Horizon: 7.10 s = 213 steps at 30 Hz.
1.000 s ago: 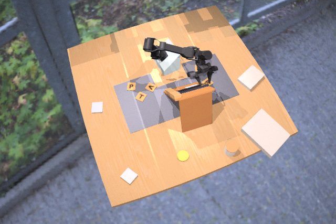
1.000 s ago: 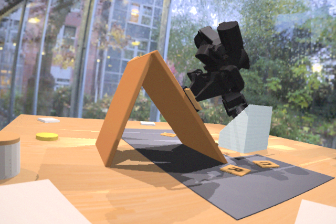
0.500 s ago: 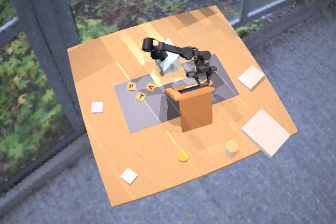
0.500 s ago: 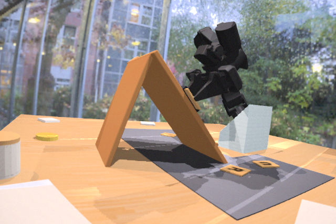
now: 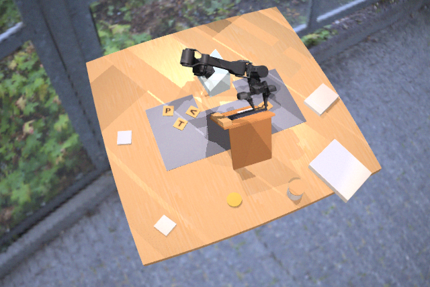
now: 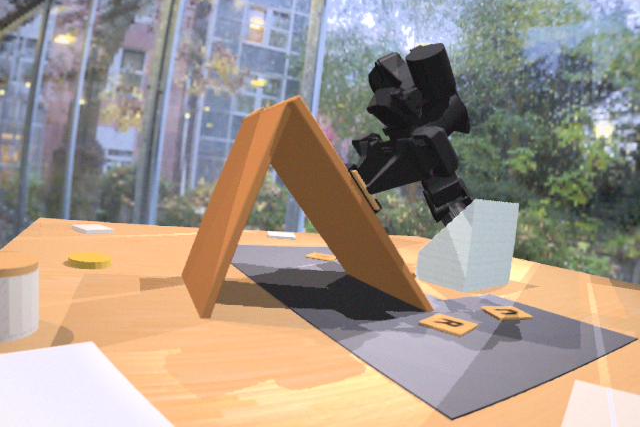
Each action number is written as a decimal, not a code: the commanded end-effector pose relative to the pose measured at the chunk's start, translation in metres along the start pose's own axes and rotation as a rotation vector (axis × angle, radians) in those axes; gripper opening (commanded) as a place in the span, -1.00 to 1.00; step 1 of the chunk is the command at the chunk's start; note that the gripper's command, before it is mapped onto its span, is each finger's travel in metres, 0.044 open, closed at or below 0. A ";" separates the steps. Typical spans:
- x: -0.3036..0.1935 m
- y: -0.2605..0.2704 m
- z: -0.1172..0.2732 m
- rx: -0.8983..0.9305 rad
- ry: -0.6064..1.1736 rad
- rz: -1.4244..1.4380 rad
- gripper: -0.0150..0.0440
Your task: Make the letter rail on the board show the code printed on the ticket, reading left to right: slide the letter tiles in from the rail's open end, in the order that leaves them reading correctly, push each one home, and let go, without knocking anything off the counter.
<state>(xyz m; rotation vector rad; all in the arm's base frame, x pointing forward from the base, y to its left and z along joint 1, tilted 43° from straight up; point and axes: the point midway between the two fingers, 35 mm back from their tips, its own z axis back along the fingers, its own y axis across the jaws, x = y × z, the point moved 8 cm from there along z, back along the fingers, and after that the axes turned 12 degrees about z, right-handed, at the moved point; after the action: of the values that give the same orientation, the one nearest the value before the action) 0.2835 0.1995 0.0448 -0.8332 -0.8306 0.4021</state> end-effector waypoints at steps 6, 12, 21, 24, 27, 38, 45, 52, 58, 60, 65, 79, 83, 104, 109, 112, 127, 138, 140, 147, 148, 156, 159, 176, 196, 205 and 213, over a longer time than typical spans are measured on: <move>0.001 -0.006 0.001 0.005 -0.004 -0.004 -0.49; 0.000 -0.010 0.001 0.005 -0.004 -0.003 -0.49; 0.000 -0.015 0.001 0.004 -0.004 -0.003 -0.49; 0.000 -0.017 0.001 0.004 -0.004 -0.003 -0.49; -0.001 -0.018 0.002 0.004 -0.004 -0.003 -0.49; -0.002 -0.025 0.001 0.004 -0.003 -0.002 -0.49; -0.003 -0.029 0.001 0.004 -0.003 -0.002 -0.49; -0.004 -0.033 0.001 0.004 -0.003 -0.002 -0.49; -0.005 -0.036 0.001 0.004 -0.003 -0.001 -0.49; -0.005 -0.037 0.001 0.004 -0.003 -0.001 -0.49; -0.006 -0.040 0.001 0.004 -0.003 -0.001 -0.49; -0.008 -0.048 0.001 0.003 -0.003 -0.001 -0.49; -0.008 -0.050 0.001 0.003 -0.003 -0.001 -0.49; -0.010 -0.061 0.001 0.003 -0.003 0.000 -0.49; -0.011 -0.064 0.001 0.003 -0.003 0.000 -0.49; -0.011 -0.066 0.001 0.003 -0.003 0.001 -0.49; -0.013 -0.074 0.001 0.003 -0.003 0.001 -0.49; -0.014 -0.080 0.001 0.002 -0.003 0.001 -0.49; -0.015 -0.081 0.001 0.002 -0.002 0.002 -0.49; -0.015 -0.085 0.001 0.002 -0.002 0.002 -0.49; -0.016 -0.085 0.001 0.002 -0.002 0.002 -0.49; -0.016 -0.089 0.001 0.002 -0.002 0.002 -0.49; -0.017 -0.091 0.001 0.002 -0.002 0.002 -0.49; -0.019 -0.100 0.000 0.002 -0.002 0.003 -0.49; -0.021 -0.111 0.000 0.001 -0.002 0.003 -0.49; -0.022 -0.116 0.000 0.001 -0.002 0.004 -0.49; -0.023 -0.120 0.000 0.001 -0.002 0.004 -0.49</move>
<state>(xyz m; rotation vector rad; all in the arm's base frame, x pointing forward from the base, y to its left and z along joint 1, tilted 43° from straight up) 0.2694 0.1111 0.1253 -0.8380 -0.8273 0.4042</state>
